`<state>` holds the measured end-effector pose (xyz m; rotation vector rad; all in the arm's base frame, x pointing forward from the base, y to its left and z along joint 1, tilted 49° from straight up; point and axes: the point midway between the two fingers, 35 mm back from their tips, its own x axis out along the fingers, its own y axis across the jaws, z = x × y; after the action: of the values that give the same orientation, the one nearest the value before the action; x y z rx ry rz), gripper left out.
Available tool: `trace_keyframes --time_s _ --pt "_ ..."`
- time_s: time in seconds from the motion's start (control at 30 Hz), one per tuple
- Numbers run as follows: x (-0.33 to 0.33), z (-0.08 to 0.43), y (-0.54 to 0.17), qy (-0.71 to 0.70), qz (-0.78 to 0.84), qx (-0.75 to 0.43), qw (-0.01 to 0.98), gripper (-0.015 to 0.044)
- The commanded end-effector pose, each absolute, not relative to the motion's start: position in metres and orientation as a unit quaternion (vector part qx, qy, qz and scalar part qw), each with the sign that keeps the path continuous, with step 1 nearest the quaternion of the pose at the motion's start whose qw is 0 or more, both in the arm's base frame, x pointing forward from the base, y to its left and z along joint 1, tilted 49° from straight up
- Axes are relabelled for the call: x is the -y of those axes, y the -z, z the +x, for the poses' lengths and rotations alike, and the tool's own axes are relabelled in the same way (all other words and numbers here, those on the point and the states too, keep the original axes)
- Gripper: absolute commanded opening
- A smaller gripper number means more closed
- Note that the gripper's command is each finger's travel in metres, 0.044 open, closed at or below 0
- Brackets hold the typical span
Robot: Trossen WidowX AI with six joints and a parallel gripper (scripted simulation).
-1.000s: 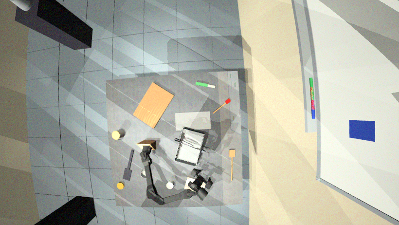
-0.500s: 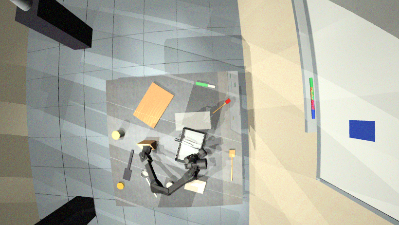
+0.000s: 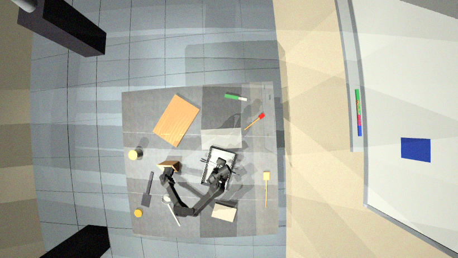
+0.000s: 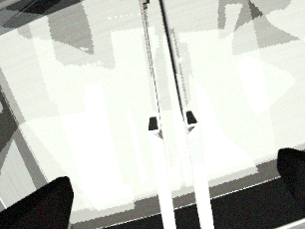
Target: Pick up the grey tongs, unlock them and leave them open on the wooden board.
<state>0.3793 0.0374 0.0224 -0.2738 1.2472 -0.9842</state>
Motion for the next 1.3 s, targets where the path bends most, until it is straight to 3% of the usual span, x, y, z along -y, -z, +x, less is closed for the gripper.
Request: trace_keyframes --time_s 0.0,1.27 --pt "-0.039 0.376 -0.02 0.438 -0.133 -0.562 0.689 0.044" --pt "-0.006 0.373 0.013 0.438 -0.133 -0.562 0.689 0.044"
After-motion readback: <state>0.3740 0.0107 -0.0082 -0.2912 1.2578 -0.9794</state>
